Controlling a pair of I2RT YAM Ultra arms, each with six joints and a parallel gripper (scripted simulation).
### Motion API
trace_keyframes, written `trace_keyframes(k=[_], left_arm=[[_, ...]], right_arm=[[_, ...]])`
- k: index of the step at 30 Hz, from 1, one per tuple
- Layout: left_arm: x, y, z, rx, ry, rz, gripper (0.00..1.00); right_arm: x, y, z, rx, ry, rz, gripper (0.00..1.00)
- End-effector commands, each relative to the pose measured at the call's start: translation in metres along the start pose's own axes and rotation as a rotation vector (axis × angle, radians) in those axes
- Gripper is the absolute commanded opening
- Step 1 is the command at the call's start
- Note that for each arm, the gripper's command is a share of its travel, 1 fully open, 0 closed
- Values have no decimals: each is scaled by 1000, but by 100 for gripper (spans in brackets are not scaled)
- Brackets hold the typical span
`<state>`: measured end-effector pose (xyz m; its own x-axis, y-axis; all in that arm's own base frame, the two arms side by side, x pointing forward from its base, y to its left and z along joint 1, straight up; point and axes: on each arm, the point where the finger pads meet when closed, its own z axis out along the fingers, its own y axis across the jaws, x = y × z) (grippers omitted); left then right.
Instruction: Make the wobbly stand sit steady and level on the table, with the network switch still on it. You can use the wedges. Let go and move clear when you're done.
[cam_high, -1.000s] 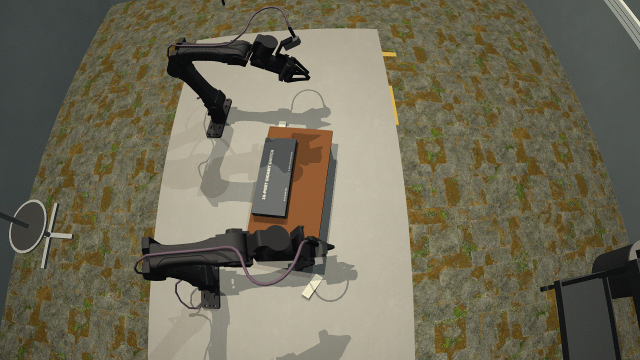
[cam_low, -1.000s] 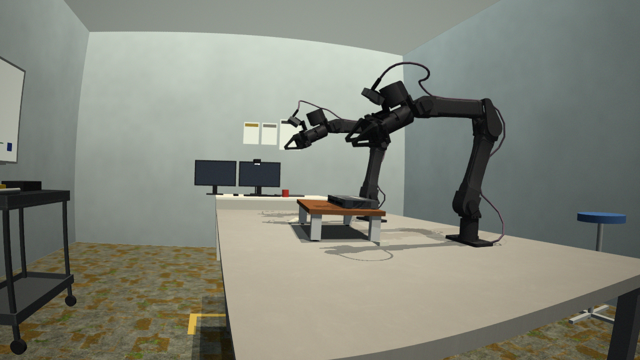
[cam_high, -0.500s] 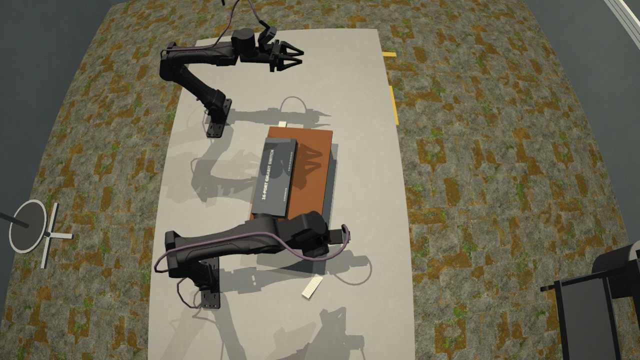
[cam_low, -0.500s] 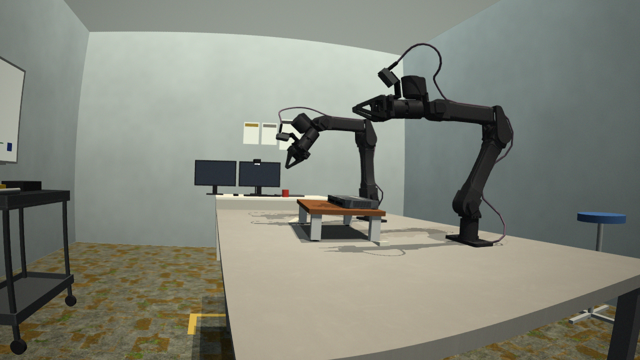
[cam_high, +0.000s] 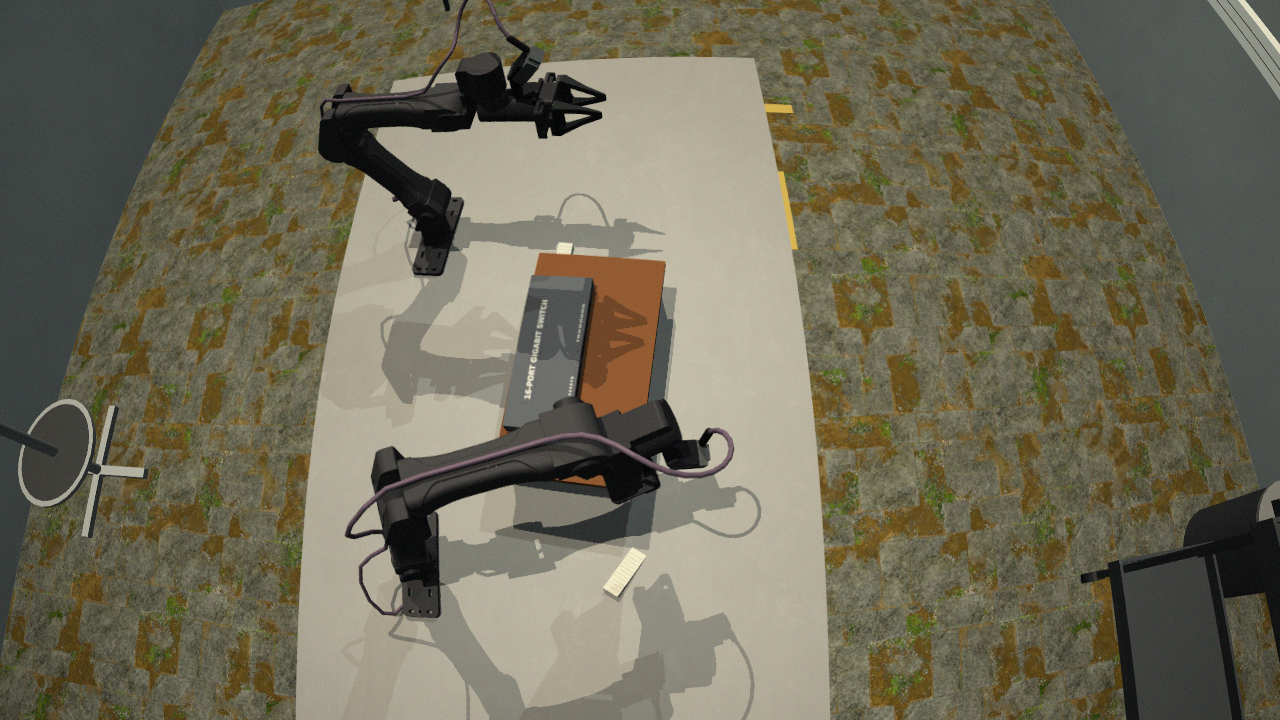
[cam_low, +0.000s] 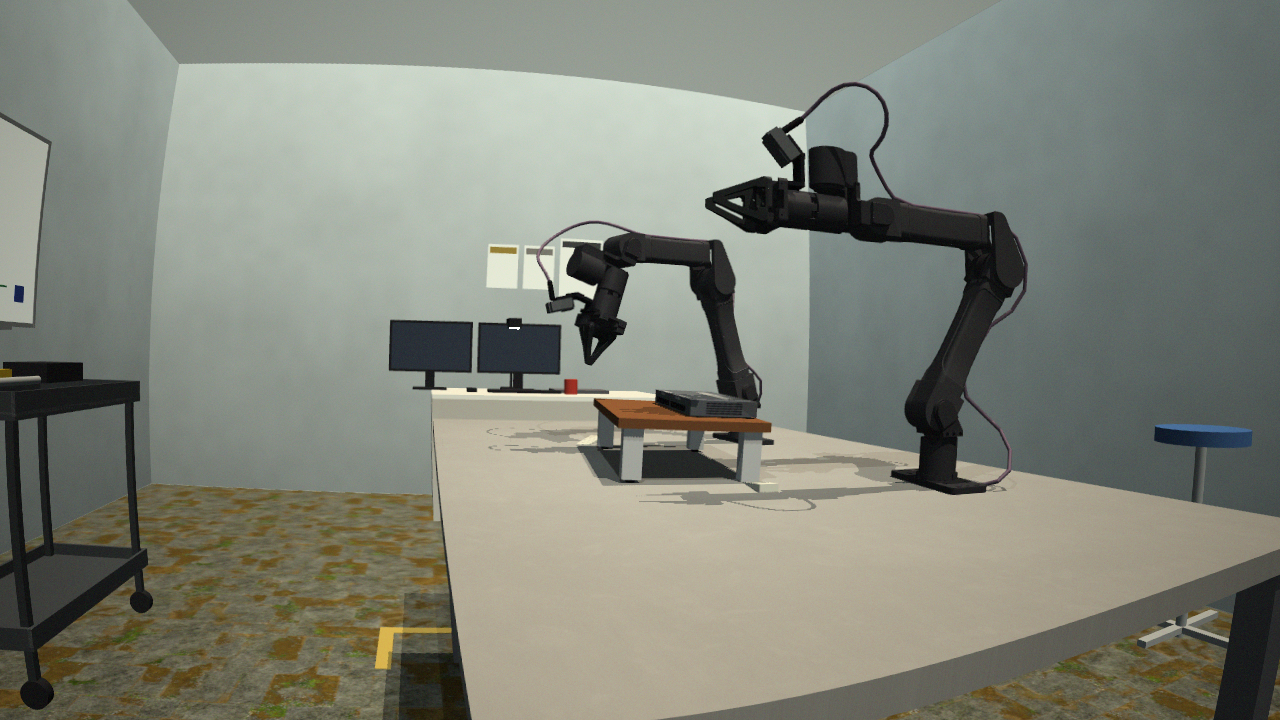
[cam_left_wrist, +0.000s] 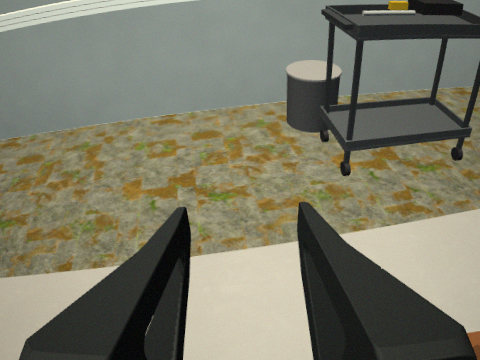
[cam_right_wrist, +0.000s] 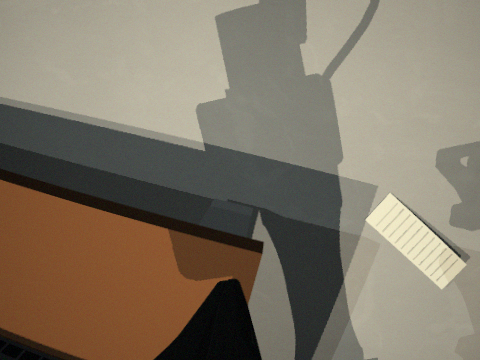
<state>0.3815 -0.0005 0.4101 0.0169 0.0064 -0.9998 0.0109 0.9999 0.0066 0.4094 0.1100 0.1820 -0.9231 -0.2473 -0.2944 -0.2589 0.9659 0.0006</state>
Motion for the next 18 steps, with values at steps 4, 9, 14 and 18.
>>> trace_keyframes(k=[4,9,14,18], left_arm=[[-22,0,-5,-9,-33,-11,42],[-19,-2,-4,-6,-23,-12,42],[-19,-2,-4,-6,-23,-11,42],[-19,-2,-4,-6,-23,-11,42]], right_arm=[[43,18,13,2,311,-49,0],[35,23,19,4,313,-59,0],[32,27,32,-9,313,-65,0],[33,22,29,-8,311,-53,0]])
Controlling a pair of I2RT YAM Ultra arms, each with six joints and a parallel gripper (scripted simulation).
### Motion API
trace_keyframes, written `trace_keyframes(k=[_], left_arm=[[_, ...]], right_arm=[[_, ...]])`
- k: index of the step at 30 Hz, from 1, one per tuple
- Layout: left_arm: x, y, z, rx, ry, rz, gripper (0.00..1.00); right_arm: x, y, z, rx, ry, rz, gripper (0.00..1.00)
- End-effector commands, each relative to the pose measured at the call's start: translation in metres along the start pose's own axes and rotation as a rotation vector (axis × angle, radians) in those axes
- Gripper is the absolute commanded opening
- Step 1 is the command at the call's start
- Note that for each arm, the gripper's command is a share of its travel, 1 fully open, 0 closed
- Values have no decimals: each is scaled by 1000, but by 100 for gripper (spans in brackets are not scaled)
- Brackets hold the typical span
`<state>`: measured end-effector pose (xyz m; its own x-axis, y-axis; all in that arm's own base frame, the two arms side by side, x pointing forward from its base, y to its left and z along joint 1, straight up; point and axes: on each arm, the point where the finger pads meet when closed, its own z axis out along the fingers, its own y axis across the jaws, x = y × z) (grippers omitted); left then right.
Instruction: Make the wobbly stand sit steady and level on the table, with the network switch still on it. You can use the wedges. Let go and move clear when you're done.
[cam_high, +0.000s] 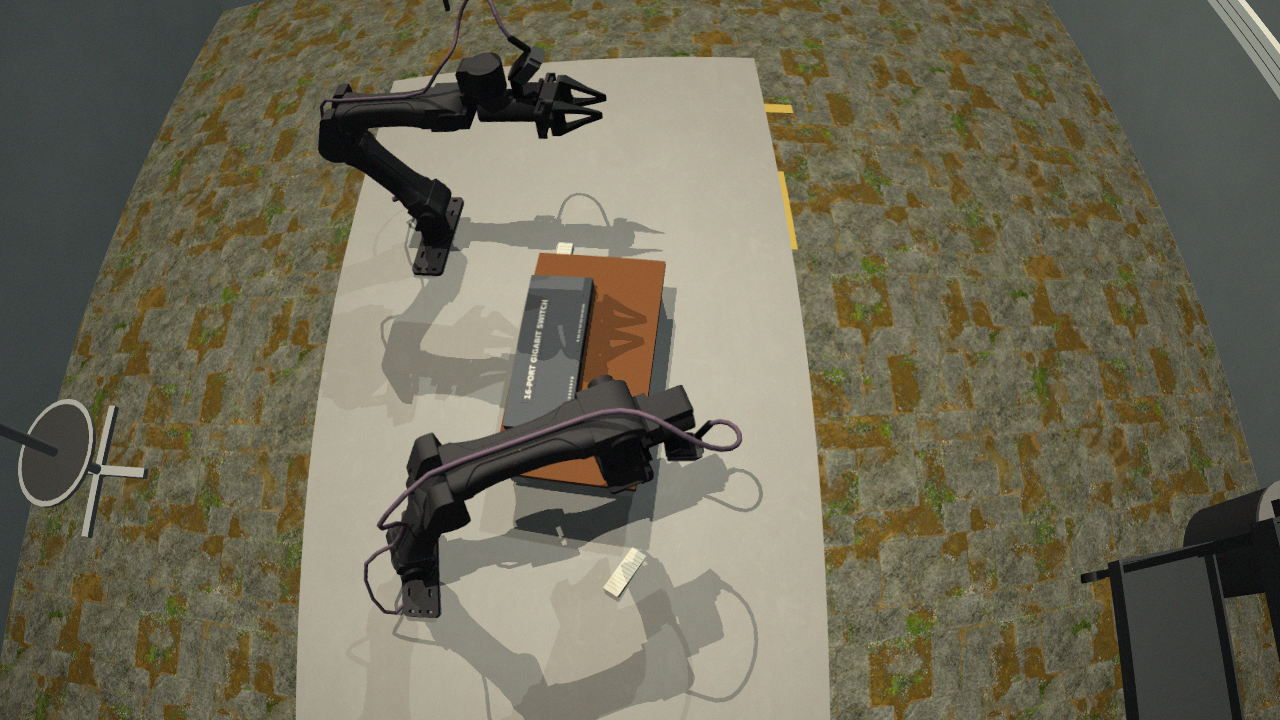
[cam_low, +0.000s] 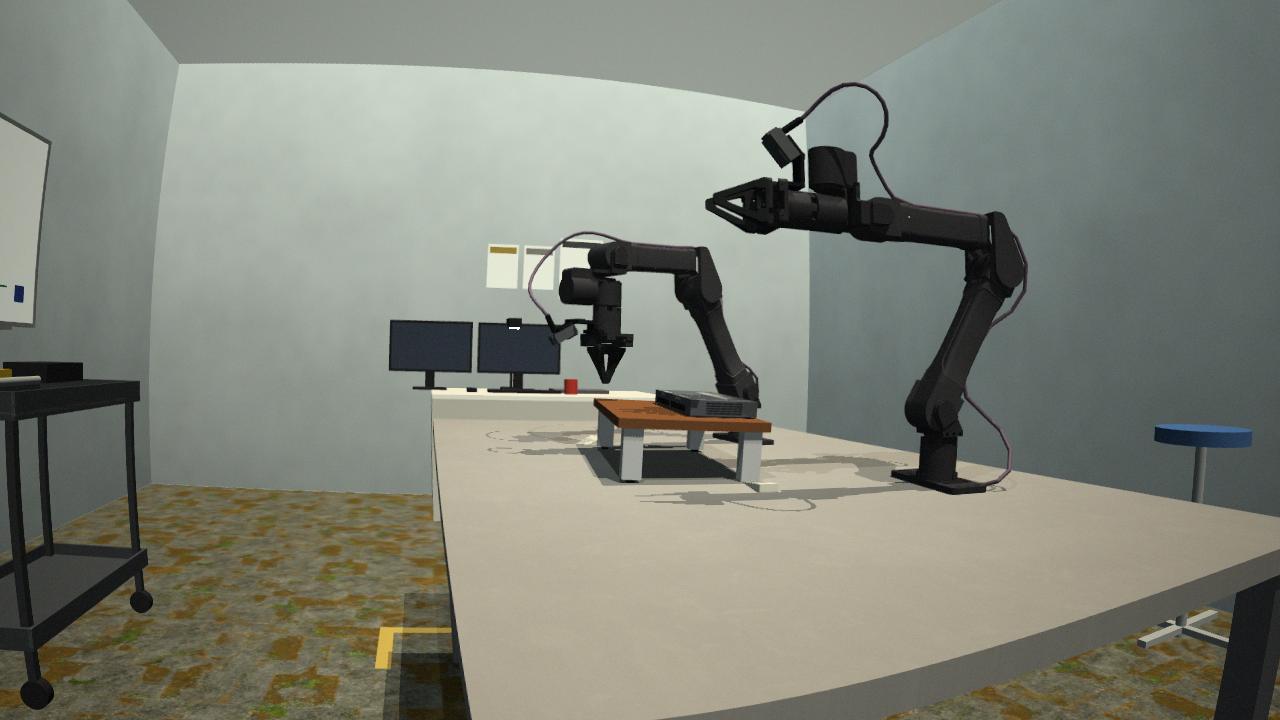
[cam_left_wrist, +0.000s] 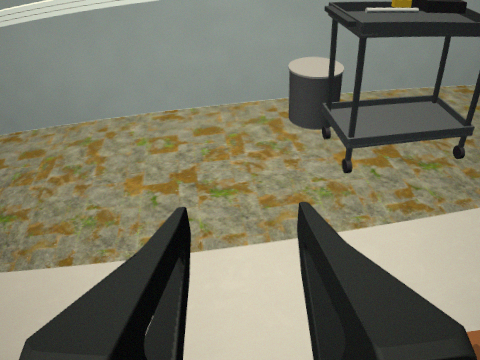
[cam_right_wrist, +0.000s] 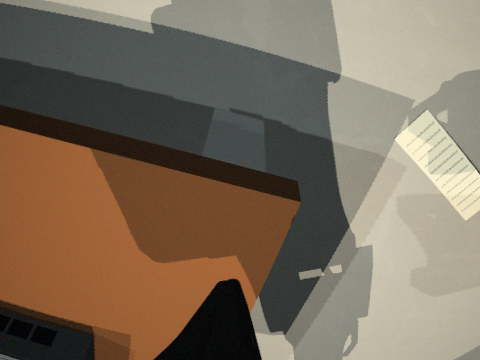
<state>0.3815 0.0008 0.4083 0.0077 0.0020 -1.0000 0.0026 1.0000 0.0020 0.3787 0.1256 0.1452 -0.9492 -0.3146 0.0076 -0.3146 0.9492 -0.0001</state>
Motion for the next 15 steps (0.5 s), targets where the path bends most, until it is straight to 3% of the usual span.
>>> trace_keyframes(k=[1,2,5,9,11,15], left_arm=[[-21,-3,-4,2,-32,-7,42],[-21,-3,-4,2,-32,-7,42],[-21,-3,-4,2,-32,-7,42],[-21,-3,-4,2,-32,-7,42],[-21,-3,-4,2,-32,-7,42],[-21,-3,-4,2,-32,-7,42]], right_arm=[[-3,-3,-3,0,-6,8,0],[4,-3,8,0,19,8,0],[3,0,-7,0,-33,2,0],[3,0,-4,0,-31,2,0],[3,0,13,-1,12,1,0],[2,0,0,-1,-36,0,0]])
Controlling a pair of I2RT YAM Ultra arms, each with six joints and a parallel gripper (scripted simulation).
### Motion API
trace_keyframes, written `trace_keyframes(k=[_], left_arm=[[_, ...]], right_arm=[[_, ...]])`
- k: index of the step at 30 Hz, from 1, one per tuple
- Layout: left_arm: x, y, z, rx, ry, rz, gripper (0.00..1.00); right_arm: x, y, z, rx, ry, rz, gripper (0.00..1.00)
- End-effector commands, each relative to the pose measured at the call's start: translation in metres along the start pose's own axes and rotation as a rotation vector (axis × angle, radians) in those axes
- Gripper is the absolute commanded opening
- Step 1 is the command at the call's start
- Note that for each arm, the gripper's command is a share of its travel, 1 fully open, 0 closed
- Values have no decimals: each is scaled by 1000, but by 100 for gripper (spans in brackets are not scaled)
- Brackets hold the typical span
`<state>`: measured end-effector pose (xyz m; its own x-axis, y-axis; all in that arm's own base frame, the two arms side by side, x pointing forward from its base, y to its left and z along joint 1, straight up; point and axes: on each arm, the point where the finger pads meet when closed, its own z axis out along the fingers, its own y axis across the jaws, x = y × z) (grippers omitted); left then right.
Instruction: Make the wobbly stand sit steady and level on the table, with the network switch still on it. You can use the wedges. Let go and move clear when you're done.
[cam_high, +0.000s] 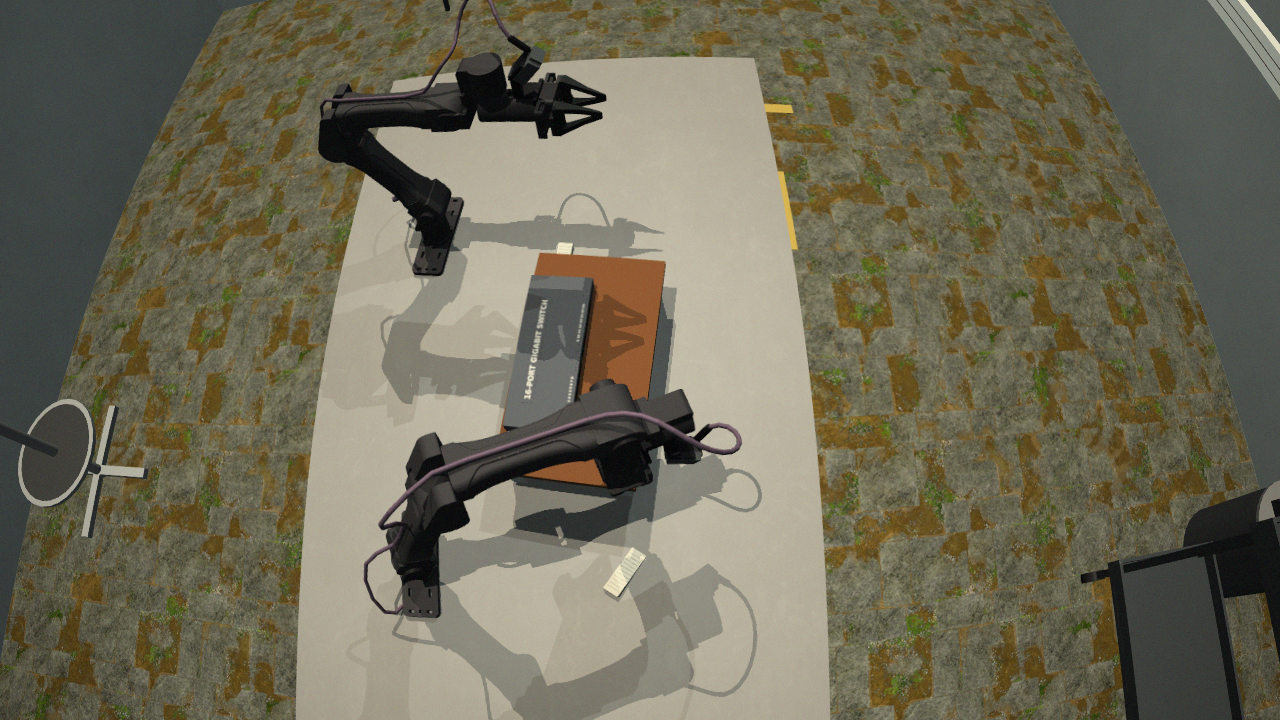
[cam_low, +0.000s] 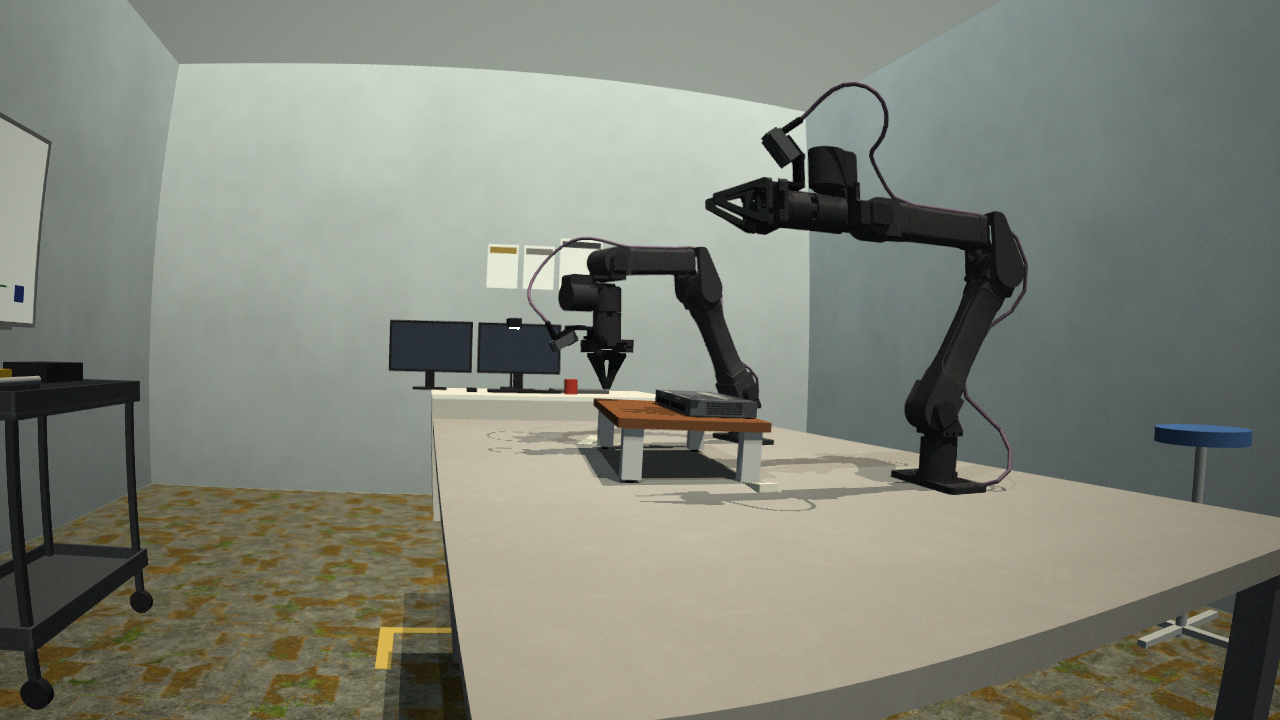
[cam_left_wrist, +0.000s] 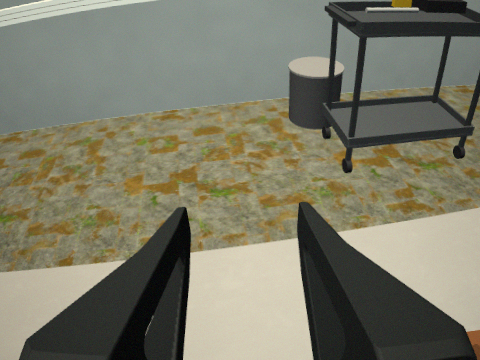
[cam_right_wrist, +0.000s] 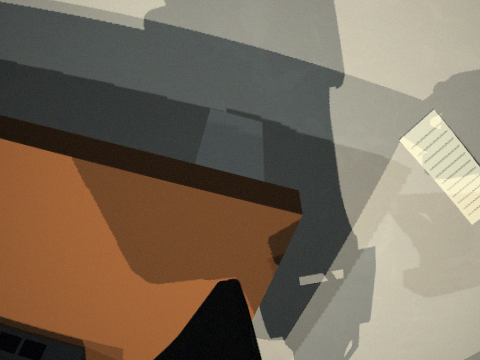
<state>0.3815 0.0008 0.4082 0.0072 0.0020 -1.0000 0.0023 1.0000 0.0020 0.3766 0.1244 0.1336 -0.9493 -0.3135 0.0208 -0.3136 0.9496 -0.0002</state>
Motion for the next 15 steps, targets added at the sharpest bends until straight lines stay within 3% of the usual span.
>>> trace_keyframes(k=[1,15], left_arm=[[-21,-3,-4,2,-32,-7,42],[-21,-3,-4,2,-32,-7,42]], right_arm=[[0,1,-8,-1,-43,-1,0],[-2,3,10,-2,-30,-5,0]])
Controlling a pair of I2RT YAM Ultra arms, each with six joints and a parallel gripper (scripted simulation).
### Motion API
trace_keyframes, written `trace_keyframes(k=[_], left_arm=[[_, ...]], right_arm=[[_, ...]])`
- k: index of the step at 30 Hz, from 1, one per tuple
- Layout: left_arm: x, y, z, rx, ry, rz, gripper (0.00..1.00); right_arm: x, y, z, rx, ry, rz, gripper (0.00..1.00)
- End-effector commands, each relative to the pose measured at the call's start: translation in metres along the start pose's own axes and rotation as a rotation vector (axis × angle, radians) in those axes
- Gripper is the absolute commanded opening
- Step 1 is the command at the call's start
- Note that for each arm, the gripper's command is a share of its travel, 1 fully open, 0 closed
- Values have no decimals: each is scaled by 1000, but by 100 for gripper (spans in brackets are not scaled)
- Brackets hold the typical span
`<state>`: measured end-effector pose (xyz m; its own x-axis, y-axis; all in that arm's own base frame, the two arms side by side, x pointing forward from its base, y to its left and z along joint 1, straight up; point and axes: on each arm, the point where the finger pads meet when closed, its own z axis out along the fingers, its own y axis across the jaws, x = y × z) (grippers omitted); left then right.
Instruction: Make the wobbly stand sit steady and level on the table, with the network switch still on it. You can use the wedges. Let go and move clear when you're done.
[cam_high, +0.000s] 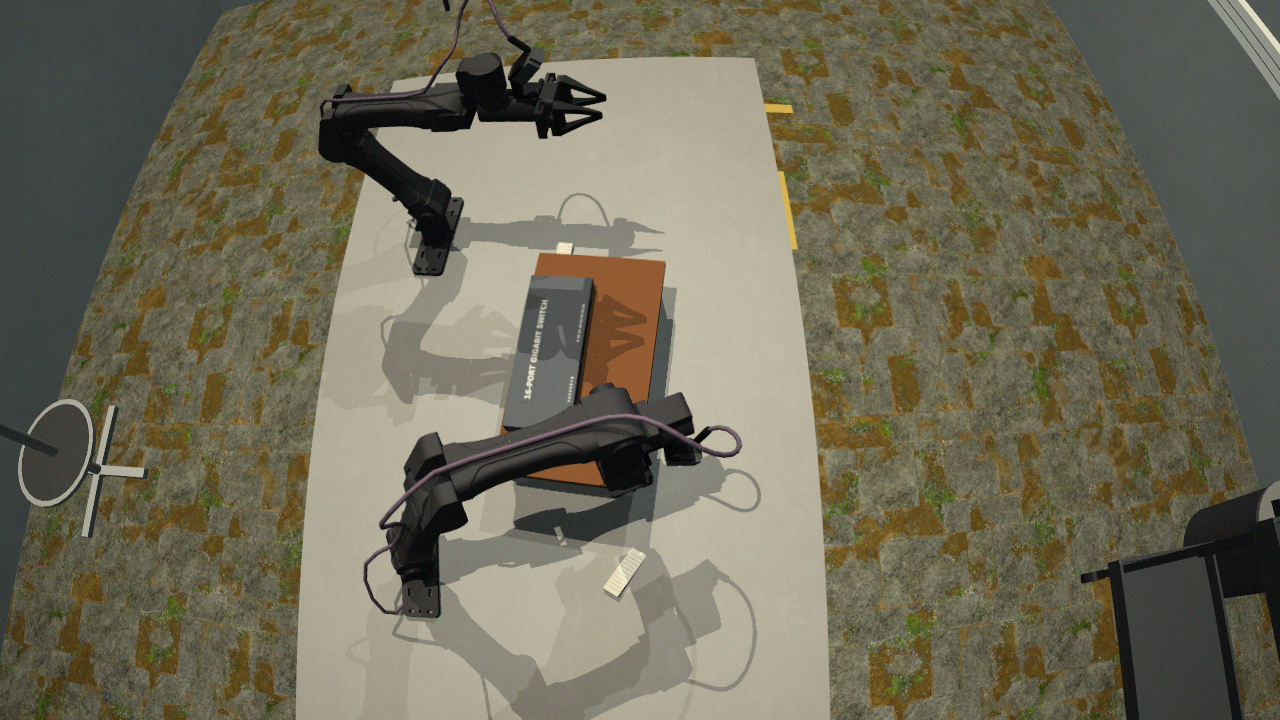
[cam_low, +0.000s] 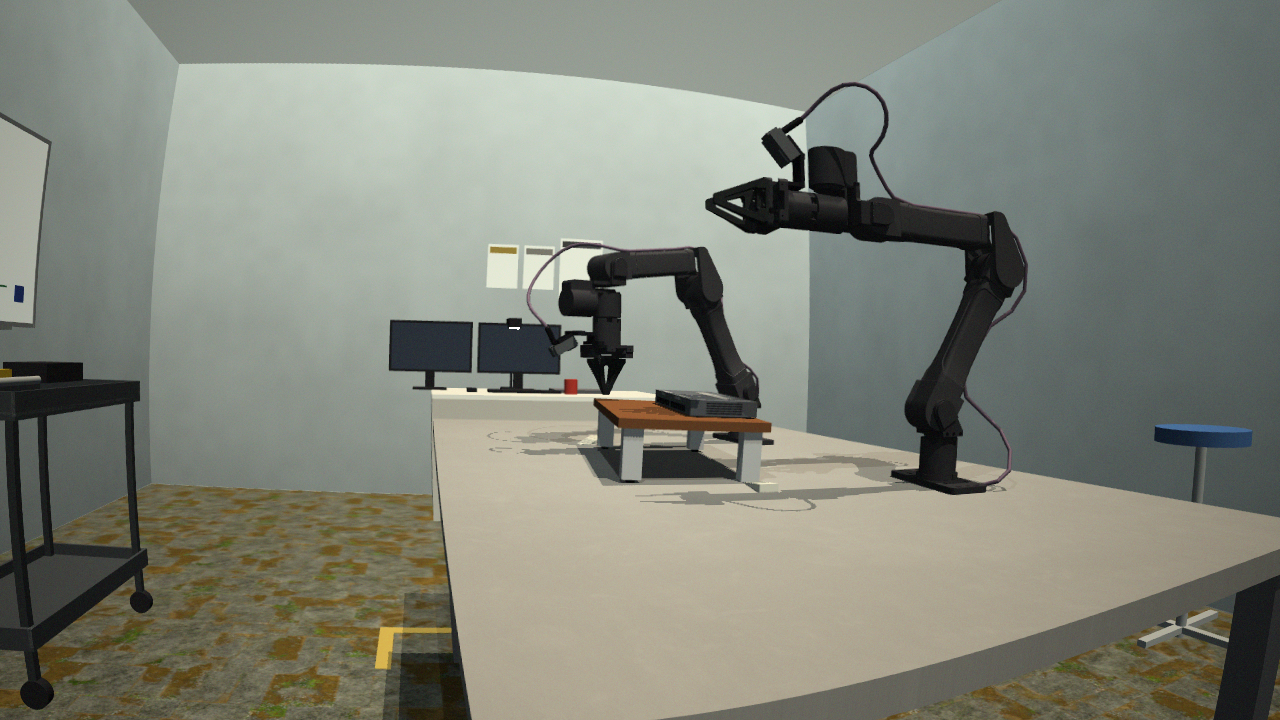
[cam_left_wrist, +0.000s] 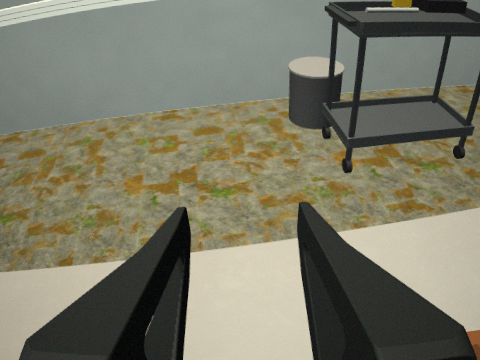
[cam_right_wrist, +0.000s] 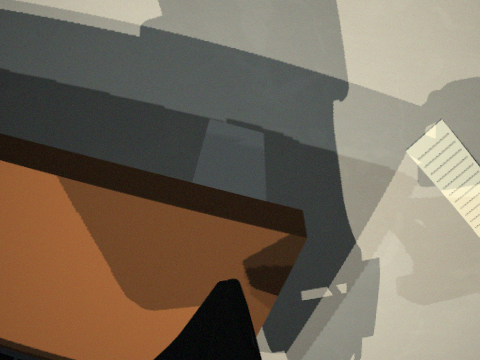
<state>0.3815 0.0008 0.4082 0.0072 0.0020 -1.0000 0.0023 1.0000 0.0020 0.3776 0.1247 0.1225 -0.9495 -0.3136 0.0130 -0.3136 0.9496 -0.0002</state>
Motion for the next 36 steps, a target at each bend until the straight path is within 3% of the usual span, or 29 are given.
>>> trace_keyframes(k=[1,8,15,31,32,33,36], left_arm=[[-21,-3,-4,2,-32,-7,42],[-21,-3,-4,2,-32,-7,42],[-21,-3,-4,2,-32,-7,42],[-21,-3,-4,2,-32,-7,42],[-21,-3,-4,2,-32,-7,0],[-21,-3,-4,2,-32,-6,0],[-21,-3,-4,2,-32,-6,0]], right_arm=[[-1,3,-4,-2,-33,-5,0],[-3,3,-4,-3,-48,-7,0],[3,0,20,0,35,0,0],[7,0,40,0,79,0,0],[-1,3,-1,-1,-49,-6,0],[-1,3,14,-1,-10,-6,0],[-1,3,17,0,-2,-6,0]])
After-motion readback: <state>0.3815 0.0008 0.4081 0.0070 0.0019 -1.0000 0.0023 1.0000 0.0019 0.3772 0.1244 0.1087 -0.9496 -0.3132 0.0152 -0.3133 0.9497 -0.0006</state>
